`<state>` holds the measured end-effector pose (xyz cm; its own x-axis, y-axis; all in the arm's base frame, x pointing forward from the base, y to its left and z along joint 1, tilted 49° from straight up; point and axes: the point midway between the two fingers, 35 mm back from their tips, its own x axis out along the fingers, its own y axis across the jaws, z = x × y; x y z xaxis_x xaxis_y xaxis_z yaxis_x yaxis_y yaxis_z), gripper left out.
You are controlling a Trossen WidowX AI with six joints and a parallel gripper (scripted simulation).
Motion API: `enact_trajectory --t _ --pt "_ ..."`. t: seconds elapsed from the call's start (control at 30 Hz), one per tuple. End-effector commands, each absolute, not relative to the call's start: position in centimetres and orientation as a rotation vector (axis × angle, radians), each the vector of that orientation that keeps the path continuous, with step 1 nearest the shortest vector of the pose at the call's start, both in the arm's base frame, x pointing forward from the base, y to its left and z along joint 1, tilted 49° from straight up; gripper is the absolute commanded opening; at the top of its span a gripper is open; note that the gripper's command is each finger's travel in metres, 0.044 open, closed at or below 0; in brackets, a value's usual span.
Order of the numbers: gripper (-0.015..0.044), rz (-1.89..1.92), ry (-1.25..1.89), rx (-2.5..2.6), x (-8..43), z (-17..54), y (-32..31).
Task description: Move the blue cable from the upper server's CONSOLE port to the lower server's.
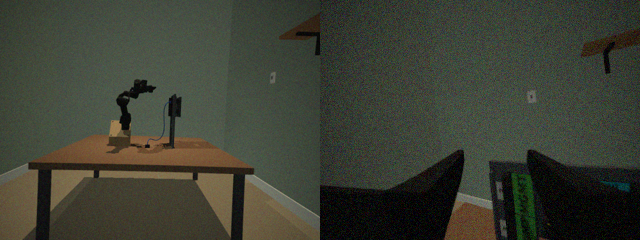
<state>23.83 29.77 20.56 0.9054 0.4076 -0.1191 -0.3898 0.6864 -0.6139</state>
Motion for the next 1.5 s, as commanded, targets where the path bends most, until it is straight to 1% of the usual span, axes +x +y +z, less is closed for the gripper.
enact_trajectory --t 0.0,0.33,0.4,0.83,0.9,1.03,1.47 --pt "0.0239 0.264 0.145 0.012 27.1 18.7 23.2" --pt "0.0239 0.055 0.189 0.659 28.9 17.2 17.1" --pt "0.0239 0.037 0.187 0.715 29.0 17.0 16.5" --pt "0.0239 0.036 0.187 0.718 29.0 17.0 16.5" --pt "0.0239 0.036 0.188 0.718 29.9 17.1 16.5" --pt "0.0239 0.037 0.184 0.718 34.7 17.3 16.1" --pt "0.0239 0.037 0.184 0.718 36.1 17.4 16.0"
